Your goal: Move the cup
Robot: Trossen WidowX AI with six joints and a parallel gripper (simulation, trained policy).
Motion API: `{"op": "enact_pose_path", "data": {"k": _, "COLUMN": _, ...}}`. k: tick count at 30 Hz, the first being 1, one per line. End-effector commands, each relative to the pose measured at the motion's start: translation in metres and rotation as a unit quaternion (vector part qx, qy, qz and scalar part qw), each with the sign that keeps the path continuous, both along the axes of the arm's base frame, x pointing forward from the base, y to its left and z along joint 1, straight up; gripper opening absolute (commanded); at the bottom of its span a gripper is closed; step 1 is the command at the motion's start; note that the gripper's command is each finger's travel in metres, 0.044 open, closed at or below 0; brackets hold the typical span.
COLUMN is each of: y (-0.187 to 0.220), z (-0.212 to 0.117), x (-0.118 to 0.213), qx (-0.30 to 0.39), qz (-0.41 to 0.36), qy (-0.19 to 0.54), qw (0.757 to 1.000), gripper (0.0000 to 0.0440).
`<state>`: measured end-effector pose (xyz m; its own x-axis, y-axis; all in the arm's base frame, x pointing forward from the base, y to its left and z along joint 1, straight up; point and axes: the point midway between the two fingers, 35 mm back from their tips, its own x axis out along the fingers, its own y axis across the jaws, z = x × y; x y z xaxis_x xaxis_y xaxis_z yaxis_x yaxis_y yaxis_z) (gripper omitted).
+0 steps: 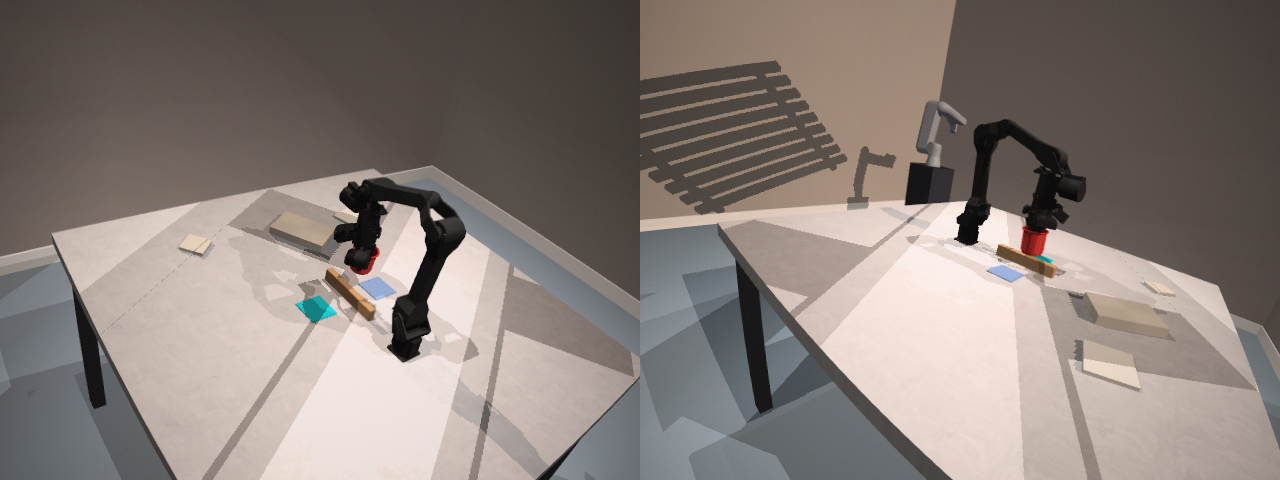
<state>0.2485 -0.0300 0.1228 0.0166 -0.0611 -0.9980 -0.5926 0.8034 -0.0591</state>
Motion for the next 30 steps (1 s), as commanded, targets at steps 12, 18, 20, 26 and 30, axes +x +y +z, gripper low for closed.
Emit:
{"op": "enact_pose_path", "data": {"k": 12, "y": 0.038, "z": 0.005, "x": 0.008, "qx": 0.005, "qz": 0.041, "qy": -0.03, "qw": 0.999, "gripper": 0.0}}
{"op": "enact_pose_path", "data": {"k": 18, "y": 0.054, "z": 0.004, "x": 0.009, "qx": 0.008, "qz": 0.059, "qy": -0.038, "qw": 0.998, "gripper": 0.0}}
{"op": "enact_pose_path", "data": {"k": 20, "y": 0.06, "z": 0.004, "x": 0.009, "qx": 0.009, "qz": 0.065, "qy": -0.04, "qw": 0.997, "gripper": 0.0}}
{"op": "enact_pose_path", "data": {"k": 26, "y": 0.077, "z": 0.001, "x": 0.007, "qx": 0.012, "qz": 0.082, "qy": -0.046, "qw": 0.995, "gripper": 0.0}}
{"op": "enact_pose_path", "data": {"k": 30, "y": 0.088, "z": -0.002, "x": 0.005, "qx": 0.014, "qz": 0.093, "qy": -0.049, "qw": 0.994, "gripper": 0.0}}
